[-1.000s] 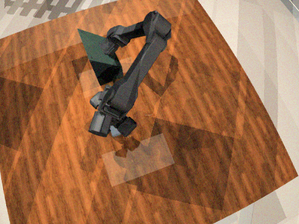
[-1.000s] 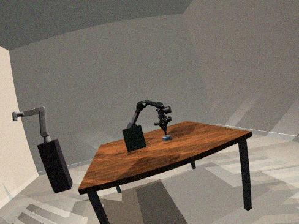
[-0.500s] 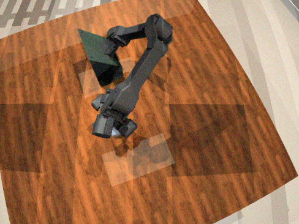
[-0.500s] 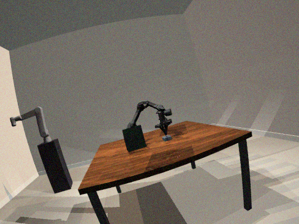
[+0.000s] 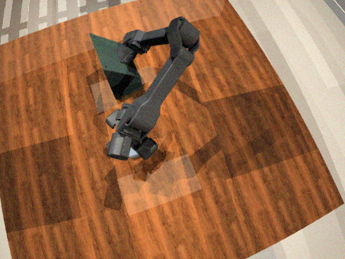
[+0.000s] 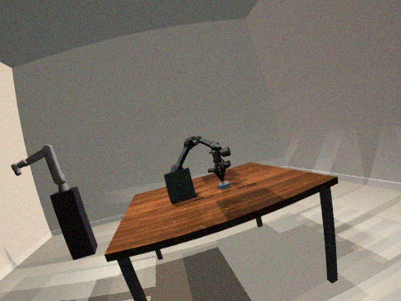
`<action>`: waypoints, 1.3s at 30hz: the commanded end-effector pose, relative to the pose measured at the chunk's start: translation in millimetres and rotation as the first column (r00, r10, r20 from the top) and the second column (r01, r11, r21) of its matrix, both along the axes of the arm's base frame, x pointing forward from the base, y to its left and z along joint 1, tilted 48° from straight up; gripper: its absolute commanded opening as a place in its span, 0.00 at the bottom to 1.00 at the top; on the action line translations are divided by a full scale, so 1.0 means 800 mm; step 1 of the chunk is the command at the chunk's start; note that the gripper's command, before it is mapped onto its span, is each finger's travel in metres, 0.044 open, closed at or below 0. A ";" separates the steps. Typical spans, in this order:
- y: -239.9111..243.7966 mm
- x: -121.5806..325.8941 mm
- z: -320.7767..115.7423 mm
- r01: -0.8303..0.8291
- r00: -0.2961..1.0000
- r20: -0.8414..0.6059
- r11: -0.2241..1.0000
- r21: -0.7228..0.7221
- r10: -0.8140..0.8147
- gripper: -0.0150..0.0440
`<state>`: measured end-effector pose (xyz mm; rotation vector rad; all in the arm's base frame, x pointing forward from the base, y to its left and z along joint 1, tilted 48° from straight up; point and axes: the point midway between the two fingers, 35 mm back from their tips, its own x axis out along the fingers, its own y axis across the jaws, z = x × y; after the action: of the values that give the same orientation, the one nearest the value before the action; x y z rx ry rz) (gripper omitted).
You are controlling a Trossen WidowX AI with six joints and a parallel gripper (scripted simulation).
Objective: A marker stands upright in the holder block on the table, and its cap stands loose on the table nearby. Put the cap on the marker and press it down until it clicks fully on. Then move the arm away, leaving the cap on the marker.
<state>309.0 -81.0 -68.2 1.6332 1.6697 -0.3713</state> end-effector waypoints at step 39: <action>-0.060 -0.013 0.054 -0.564 0.457 0.610 0.741 -0.364 0.647 0.38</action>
<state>300.2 -131.4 -22.1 1.2056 1.5861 0.1064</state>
